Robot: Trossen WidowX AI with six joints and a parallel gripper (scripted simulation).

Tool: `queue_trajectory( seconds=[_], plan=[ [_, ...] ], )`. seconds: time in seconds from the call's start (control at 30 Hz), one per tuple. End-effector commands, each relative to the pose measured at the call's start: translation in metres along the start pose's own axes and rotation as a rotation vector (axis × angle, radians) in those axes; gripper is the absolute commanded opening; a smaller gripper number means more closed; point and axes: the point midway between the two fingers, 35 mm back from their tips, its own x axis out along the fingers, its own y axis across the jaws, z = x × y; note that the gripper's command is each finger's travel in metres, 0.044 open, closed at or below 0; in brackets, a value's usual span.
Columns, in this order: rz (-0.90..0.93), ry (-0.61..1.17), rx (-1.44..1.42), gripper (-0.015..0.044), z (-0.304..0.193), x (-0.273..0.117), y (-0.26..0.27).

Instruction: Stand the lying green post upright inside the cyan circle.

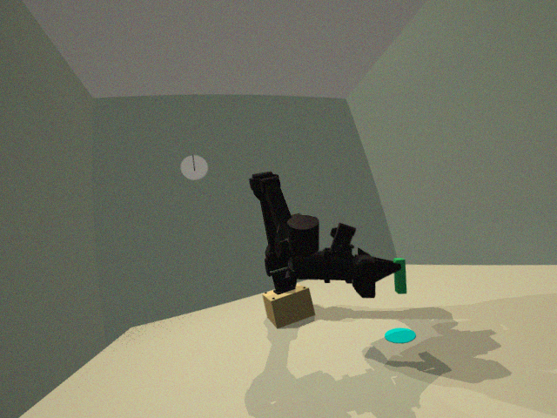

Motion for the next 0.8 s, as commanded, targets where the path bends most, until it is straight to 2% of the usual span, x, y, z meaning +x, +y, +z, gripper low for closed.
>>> queue_trajectory(
  seconds=[0.0, 0.77],
  plan=[
    [0.01, -0.022, -0.011, 0.0023, 0.002, -0.003, 0.003],
    [0.058, -0.115, -0.078, 0.0023, 0.005, -0.022, 0.022]
  ],
)
